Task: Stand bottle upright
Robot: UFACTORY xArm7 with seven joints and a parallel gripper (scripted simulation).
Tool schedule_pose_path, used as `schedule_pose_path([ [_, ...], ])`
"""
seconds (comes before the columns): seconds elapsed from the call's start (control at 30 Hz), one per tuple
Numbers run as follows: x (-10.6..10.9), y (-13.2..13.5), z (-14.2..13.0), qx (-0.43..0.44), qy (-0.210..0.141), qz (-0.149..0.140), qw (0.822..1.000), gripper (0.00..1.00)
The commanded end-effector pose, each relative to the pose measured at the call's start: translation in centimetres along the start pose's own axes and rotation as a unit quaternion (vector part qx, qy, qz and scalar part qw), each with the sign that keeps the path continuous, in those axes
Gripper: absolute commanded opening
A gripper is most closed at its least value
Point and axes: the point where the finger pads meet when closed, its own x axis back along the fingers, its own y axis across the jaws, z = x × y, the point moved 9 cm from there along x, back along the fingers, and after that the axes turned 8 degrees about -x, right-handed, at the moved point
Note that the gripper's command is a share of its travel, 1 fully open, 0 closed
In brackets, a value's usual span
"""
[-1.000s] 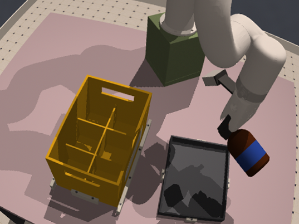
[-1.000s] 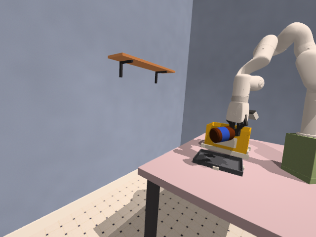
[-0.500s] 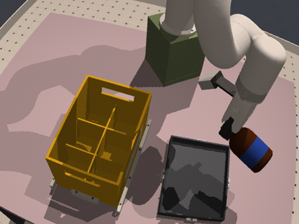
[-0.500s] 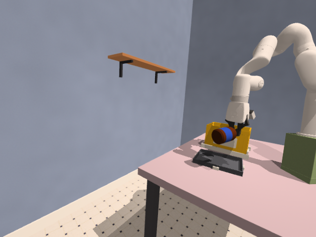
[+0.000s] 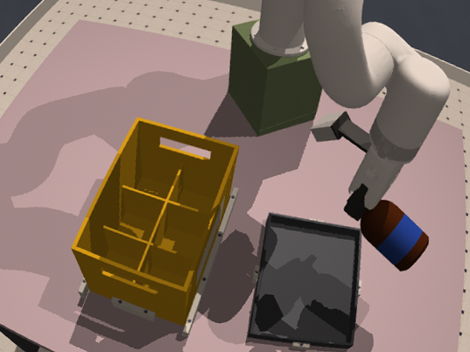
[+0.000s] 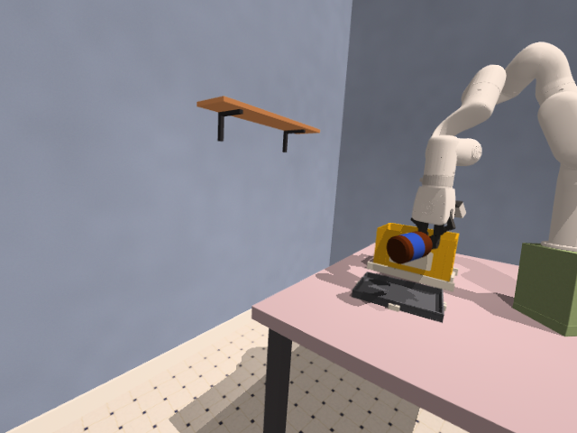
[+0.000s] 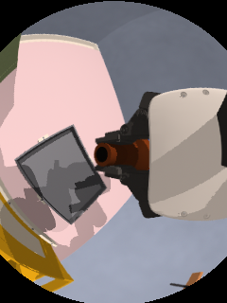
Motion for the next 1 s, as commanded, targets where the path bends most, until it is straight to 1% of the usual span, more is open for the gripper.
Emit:
schedule_pose_path([
  [0.0, 0.10, -0.03, -0.10, 0.002, -0.001, 0.001, 1.000, 0.00],
  [0.2, 0.09, -0.03, -0.10, 0.021, -0.001, 0.001, 1.000, 0.00],
  [0.53, 0.09, -0.03, -0.10, 0.096, -0.001, 0.001, 0.995, 0.00],
  [0.97, 0.10, -0.03, -0.11, 0.130, -0.001, 0.001, 0.991, 0.00],
])
